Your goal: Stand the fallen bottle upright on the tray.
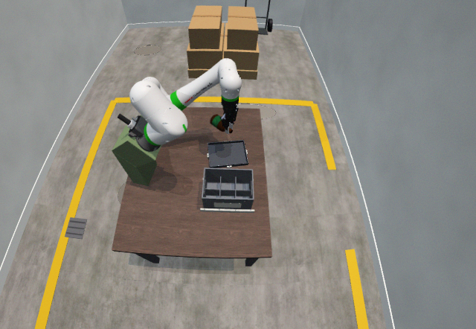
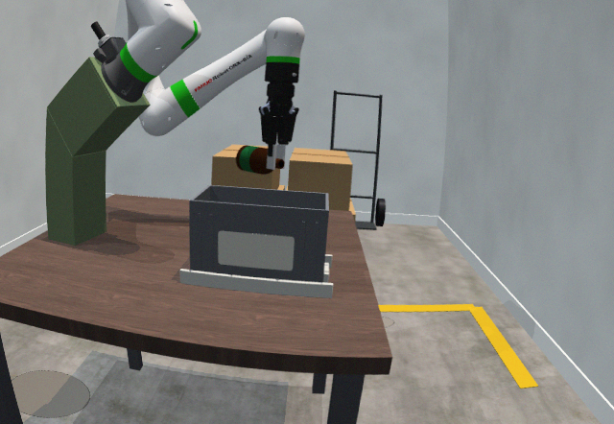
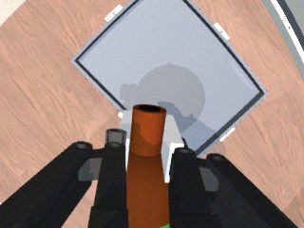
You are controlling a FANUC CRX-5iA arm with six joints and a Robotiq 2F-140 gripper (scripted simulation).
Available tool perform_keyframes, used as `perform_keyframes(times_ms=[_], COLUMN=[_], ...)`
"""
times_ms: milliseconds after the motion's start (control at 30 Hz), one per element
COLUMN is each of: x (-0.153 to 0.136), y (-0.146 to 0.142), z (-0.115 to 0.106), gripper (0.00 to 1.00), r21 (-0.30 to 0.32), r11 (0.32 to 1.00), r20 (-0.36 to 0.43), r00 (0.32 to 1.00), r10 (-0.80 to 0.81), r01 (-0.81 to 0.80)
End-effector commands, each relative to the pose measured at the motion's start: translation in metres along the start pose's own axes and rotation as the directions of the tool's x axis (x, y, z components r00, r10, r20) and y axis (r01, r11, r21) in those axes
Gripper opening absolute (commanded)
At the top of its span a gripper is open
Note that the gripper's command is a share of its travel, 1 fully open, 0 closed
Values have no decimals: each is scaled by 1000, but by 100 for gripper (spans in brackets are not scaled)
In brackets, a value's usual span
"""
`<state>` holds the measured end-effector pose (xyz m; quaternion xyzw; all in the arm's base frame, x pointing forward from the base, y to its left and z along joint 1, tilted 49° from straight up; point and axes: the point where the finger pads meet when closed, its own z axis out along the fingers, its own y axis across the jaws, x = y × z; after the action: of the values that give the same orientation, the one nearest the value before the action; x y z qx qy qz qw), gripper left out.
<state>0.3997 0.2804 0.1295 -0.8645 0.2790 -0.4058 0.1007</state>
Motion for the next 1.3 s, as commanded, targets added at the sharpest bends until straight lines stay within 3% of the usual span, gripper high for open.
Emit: perform_keyframes(times_ms=[0,400,1267], x=[0,0,0], y=[0,0,0], z=[0,0,0], gripper=[0,0,0], r21=[0,0,0], r11=[999,987,987], r20=[0,0,0], r00=[999,987,987], r10=[49,158,163], r01=[-49,-158,-163])
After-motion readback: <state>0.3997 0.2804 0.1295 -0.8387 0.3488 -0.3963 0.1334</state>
